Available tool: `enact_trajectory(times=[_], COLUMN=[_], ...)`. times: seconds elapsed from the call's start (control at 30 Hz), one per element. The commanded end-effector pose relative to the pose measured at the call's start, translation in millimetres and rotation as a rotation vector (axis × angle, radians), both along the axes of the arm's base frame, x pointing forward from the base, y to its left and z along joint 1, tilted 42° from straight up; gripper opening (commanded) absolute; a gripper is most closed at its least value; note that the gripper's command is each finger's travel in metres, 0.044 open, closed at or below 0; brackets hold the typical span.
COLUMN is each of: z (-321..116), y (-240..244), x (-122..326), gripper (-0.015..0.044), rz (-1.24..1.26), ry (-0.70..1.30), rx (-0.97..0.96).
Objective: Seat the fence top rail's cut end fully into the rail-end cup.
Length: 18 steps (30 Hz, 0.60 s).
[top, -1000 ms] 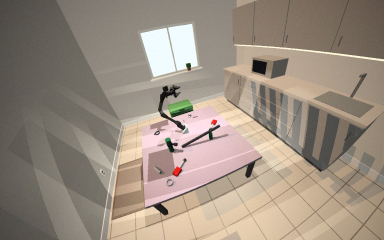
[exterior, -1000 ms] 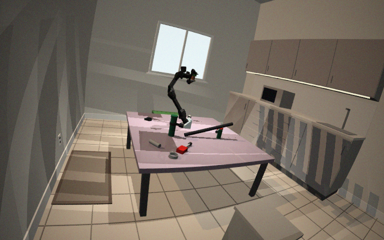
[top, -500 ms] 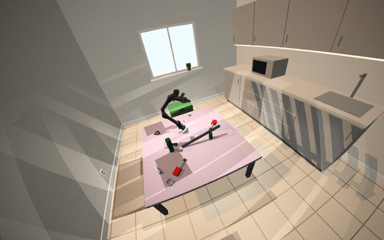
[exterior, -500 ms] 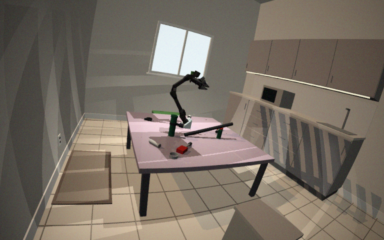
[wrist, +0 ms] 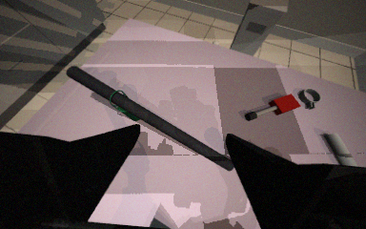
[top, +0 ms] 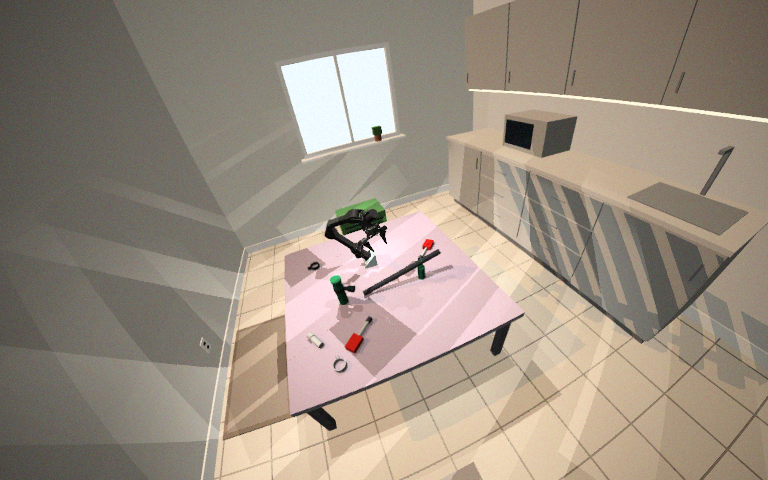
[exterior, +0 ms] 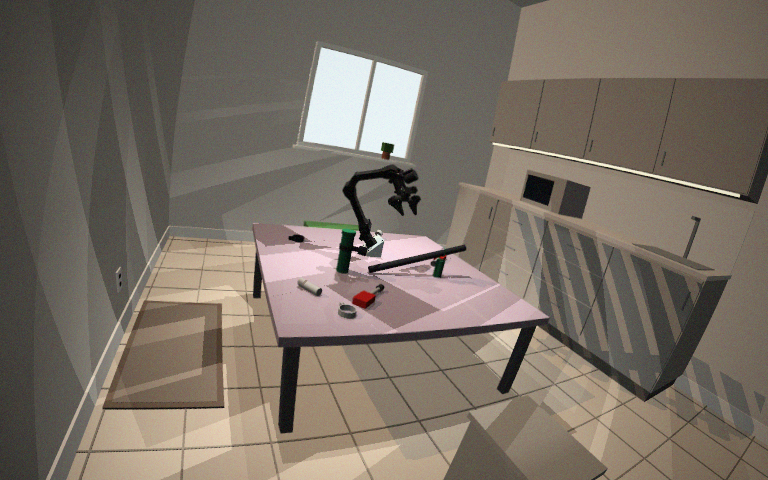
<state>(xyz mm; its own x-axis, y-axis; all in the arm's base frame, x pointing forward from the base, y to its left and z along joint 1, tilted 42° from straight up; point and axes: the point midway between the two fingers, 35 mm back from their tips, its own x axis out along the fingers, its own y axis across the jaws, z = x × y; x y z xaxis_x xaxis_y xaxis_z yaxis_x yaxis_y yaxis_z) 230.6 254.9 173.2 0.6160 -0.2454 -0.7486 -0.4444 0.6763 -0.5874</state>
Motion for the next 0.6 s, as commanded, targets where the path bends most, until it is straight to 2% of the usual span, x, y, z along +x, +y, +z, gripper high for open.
enact_trajectory(times=[0.0,0.1,0.3,0.4,0.57], z=[-13,-16,-14,-4,22], y=[-53,-74,-77,-91,-130], x=[31,40,42,49,64], gripper=[0.0440,0.0440,0.0440,0.0440,0.0440], rz=[-0.267,-0.365,-0.341,-0.254,-0.033], ry=[-0.088,-0.128,-0.118,-0.077,0.047], rx=[-0.042,-0.056,-0.082,-0.182,-0.454])
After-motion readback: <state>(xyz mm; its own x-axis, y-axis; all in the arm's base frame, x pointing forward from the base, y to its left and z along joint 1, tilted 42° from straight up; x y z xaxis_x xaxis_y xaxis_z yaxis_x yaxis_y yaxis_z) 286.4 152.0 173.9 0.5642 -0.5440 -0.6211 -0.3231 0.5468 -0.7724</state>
